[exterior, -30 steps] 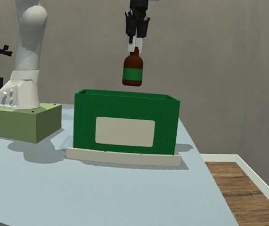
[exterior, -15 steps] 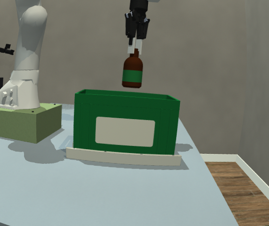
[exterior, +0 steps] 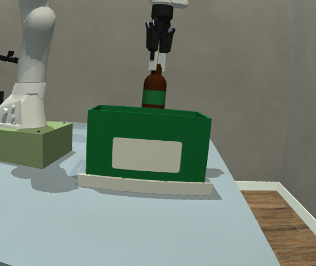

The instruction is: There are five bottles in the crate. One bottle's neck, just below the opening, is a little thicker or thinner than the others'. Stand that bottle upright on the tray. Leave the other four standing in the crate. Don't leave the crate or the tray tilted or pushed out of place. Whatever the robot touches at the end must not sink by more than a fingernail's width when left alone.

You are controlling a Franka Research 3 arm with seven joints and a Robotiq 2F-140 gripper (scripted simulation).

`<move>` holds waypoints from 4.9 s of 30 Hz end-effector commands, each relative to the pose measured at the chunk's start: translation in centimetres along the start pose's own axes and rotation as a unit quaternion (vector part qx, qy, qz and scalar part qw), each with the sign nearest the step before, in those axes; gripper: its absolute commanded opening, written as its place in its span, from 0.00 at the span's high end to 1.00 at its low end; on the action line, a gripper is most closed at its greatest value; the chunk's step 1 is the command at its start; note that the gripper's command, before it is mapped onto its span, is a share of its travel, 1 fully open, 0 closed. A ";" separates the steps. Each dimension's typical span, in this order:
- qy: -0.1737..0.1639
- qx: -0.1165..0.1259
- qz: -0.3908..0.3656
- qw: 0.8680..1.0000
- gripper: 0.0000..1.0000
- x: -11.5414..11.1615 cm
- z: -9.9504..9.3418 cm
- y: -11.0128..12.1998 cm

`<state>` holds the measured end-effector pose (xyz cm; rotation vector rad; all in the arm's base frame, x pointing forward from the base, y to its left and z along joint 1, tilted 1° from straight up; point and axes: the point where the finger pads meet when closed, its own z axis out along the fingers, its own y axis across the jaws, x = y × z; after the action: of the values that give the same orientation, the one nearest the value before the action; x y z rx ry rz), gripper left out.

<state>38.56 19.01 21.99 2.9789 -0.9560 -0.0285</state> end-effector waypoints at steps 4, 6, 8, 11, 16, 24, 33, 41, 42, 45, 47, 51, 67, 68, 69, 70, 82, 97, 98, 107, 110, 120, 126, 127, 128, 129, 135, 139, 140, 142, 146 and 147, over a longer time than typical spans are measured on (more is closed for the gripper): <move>0.002 0.008 0.004 1.000 0.90 0.2 1.6 -0.5; 0.002 0.008 0.004 1.000 0.90 0.2 2.2 -0.6; 0.002 0.008 0.004 1.000 0.90 0.2 2.9 -0.6; 0.002 0.008 0.004 1.000 0.90 0.2 3.5 -0.6; 0.002 0.008 0.004 1.000 0.90 0.2 4.9 -0.6; 0.002 0.008 0.004 1.000 0.90 0.2 7.4 -0.7; 0.002 0.008 0.004 1.000 0.90 0.2 9.3 -0.8; 0.002 0.008 0.004 1.000 0.90 0.2 11.0 -0.8; 0.002 0.008 0.004 1.000 0.90 0.2 11.1 -0.8; 0.002 0.008 0.004 1.000 0.90 0.2 11.4 -0.8; 0.002 0.008 0.004 1.000 0.90 0.2 11.6 -0.8; 0.002 0.008 0.004 1.000 0.90 0.2 12.0 -0.8; 0.002 0.008 0.004 1.000 0.90 0.2 12.7 -0.9; 0.002 0.008 0.004 1.000 0.90 0.2 12.7 -0.9; 0.002 0.008 0.004 1.000 0.90 0.2 12.7 -0.9; 0.002 0.008 0.004 1.000 0.90 0.2 12.7 -0.9; 0.002 0.008 0.004 1.000 0.90 0.2 12.7 -0.9; 0.002 0.008 0.004 1.000 0.90 0.2 12.7 -0.9; 0.002 0.008 0.004 1.000 0.90 0.2 12.7 -0.9; 0.002 0.008 0.004 1.000 0.90 0.2 12.7 -0.9; 0.002 0.008 0.004 1.000 0.90 0.2 12.7 -0.9; 0.002 0.008 0.004 1.000 0.90 0.2 12.8 -0.8; 0.002 0.008 0.004 1.000 0.90 0.2 12.9 -0.7; 0.002 0.008 0.004 1.000 0.90 0.2 12.9 -0.7; 0.002 0.008 0.004 1.000 0.90 0.2 12.9 -0.7; 0.002 0.008 0.004 1.000 0.90 0.2 12.9 -0.7; 0.002 0.008 0.004 1.000 0.90 0.2 12.9 -0.7; 0.002 0.008 0.004 1.000 0.90 0.2 12.9 -0.7; 0.002 0.008 0.004 1.000 0.90 0.2 12.9 -0.7; 0.002 0.008 0.004 1.000 0.90 0.2 12.9 -0.7; 0.002 0.008 0.004 1.000 0.90 0.2 12.9 -0.7; 0.002 0.008 0.004 1.000 0.90 0.2 12.9 -0.7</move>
<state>38.67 19.29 8.98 2.9806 -0.9768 -0.0187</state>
